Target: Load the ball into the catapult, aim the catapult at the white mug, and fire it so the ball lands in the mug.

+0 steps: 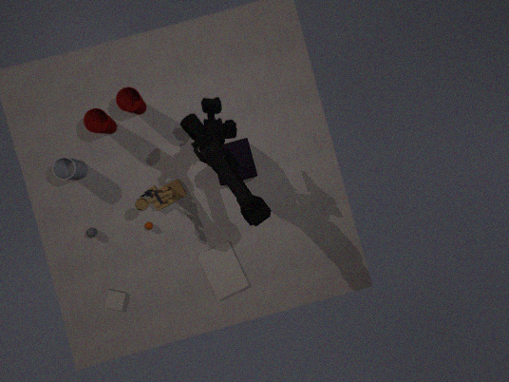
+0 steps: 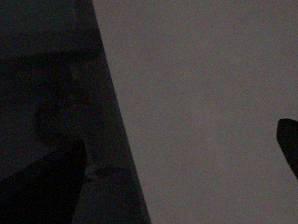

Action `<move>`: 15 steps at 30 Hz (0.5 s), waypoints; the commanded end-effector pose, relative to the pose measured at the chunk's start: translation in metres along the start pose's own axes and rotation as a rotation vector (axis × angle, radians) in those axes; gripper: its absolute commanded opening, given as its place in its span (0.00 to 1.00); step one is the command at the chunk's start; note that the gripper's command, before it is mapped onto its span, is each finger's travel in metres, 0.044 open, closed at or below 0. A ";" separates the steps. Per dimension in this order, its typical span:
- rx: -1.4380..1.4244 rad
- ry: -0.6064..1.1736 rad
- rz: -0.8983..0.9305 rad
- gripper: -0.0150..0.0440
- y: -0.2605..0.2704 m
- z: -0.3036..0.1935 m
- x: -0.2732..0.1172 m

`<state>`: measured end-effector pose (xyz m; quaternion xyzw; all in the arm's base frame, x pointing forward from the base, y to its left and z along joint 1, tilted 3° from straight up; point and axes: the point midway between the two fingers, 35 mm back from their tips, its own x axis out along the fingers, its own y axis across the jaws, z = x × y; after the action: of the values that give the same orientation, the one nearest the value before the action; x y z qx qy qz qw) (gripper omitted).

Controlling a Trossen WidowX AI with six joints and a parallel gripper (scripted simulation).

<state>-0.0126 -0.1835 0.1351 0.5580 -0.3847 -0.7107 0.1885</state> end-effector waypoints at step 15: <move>-0.567 0.256 -0.071 1.00 -0.002 -0.067 -0.021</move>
<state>0.0426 -0.1905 0.1400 0.5822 -0.1771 -0.7242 0.3244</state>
